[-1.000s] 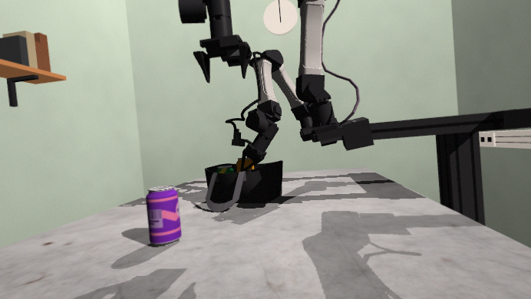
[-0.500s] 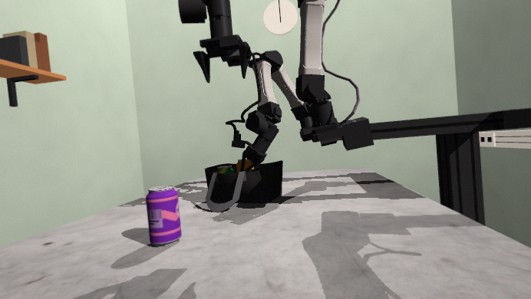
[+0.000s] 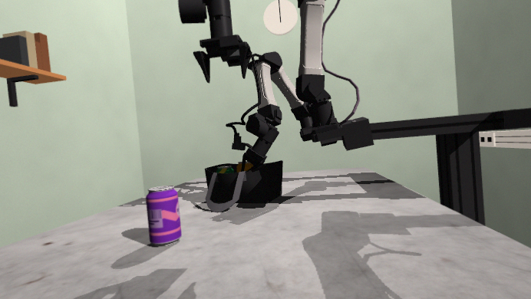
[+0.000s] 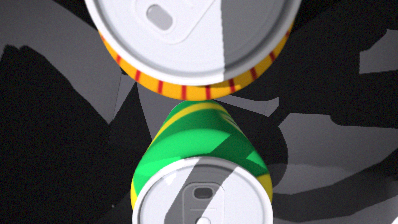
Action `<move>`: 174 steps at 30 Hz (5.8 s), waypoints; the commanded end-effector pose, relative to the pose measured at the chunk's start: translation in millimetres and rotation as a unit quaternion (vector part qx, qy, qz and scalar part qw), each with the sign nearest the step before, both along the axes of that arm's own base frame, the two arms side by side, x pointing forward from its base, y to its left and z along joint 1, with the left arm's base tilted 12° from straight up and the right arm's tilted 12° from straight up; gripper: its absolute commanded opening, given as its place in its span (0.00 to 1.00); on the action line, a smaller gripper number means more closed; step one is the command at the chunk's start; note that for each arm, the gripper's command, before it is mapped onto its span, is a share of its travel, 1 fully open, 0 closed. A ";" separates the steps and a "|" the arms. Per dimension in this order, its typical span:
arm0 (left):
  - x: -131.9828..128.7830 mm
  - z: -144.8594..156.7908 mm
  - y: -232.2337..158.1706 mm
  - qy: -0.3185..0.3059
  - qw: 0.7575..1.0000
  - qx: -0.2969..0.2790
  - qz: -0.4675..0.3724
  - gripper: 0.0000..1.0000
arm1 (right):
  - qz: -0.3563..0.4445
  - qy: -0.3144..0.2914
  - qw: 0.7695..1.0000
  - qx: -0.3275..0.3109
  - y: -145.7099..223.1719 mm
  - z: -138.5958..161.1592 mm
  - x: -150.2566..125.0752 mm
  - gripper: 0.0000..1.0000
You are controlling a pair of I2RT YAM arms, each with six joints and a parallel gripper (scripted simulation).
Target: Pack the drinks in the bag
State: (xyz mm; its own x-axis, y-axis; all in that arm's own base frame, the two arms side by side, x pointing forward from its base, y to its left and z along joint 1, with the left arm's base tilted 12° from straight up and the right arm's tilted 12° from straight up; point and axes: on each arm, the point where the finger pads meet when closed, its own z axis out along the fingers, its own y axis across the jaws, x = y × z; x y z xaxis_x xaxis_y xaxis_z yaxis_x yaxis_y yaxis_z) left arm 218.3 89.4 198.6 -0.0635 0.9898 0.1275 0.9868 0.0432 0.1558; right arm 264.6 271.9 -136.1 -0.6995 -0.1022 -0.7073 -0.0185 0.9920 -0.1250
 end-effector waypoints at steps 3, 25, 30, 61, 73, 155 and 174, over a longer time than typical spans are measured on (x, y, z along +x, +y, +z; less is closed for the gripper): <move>1.8 5.0 -0.7 -0.012 1.000 -0.001 0.001 1.00 | -0.003 -0.034 0.999 0.028 15.0 10.5 15.7 0.70; 1.8 5.0 -0.7 -0.012 1.000 -0.001 0.001 1.00 | 0.002 -0.033 0.999 0.029 15.7 6.8 12.3 0.84; 1.8 5.0 -0.7 -0.012 1.000 -0.001 0.001 1.00 | 0.002 -0.033 0.999 0.028 14.9 6.4 11.9 0.84; 1.8 5.0 -0.7 -0.012 1.000 -0.001 0.001 1.00 | 0.000 -0.035 0.999 0.040 24.6 29.3 9.3 0.86; 1.8 5.0 -0.7 -0.012 1.000 -0.001 0.001 1.00 | -0.004 -0.025 0.999 0.021 19.1 61.7 -1.5 0.86; 1.8 5.0 -0.7 -0.012 1.000 -0.001 0.001 1.00 | 0.005 -0.035 0.999 0.041 -44.7 157.6 -14.1 0.86; 1.8 5.0 -0.7 -0.012 1.000 -0.001 0.001 1.00 | 0.008 -0.026 0.999 0.028 -103.8 155.8 -18.8 0.86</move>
State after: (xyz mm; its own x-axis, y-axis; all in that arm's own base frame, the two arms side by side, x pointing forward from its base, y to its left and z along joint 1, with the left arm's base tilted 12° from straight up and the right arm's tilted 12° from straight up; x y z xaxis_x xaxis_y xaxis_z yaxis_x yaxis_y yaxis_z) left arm 218.3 89.4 198.6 -0.0635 0.9898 0.1275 0.9868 0.0432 0.1558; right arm 243.4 168.8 13.5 -0.6741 -0.0728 -0.7350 -0.0043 0.9955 -0.0947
